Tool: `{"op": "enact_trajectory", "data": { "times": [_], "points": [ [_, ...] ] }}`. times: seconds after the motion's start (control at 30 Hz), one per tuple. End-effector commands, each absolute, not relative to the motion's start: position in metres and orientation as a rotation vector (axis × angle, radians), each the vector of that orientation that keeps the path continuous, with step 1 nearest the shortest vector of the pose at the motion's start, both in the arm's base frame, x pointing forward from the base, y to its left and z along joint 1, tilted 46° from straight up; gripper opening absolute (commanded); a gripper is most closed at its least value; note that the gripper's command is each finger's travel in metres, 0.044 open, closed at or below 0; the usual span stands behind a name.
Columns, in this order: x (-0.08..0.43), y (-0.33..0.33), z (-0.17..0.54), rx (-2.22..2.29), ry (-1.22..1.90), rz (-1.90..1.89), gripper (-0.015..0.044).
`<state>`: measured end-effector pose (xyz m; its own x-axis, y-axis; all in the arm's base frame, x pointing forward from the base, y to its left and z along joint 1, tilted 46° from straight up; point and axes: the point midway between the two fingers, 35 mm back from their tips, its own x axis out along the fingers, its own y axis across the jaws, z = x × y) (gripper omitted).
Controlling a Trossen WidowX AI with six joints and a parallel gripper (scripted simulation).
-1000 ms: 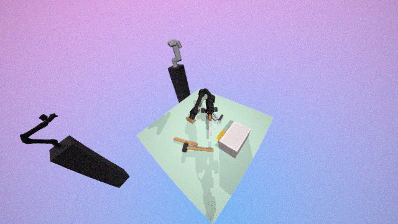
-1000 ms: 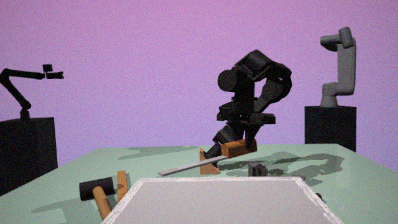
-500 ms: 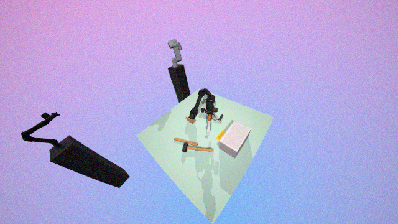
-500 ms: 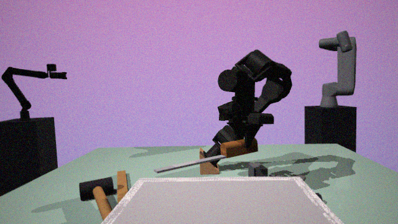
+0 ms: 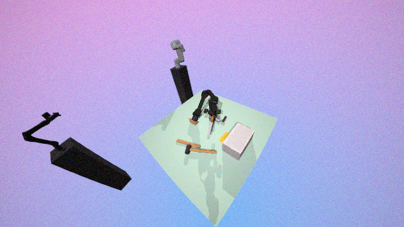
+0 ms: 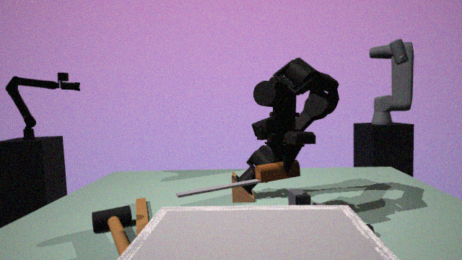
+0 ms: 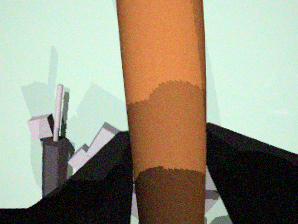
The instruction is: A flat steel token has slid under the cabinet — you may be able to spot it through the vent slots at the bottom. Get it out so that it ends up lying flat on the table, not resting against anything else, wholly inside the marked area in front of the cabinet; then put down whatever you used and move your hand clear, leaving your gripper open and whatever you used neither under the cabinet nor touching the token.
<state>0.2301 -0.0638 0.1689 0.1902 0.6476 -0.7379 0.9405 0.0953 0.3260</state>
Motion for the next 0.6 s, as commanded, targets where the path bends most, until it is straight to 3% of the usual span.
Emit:
{"op": "enact_trajectory", "data": {
  "times": [0.0,0.57],
  "points": [
    [0.2289,-0.0649,0.1711,1.648,1.52,-0.469,0.0],
    [0.2279,-0.0642,0.1717,1.748,1.515,-0.58,0.0]
  ]
}}
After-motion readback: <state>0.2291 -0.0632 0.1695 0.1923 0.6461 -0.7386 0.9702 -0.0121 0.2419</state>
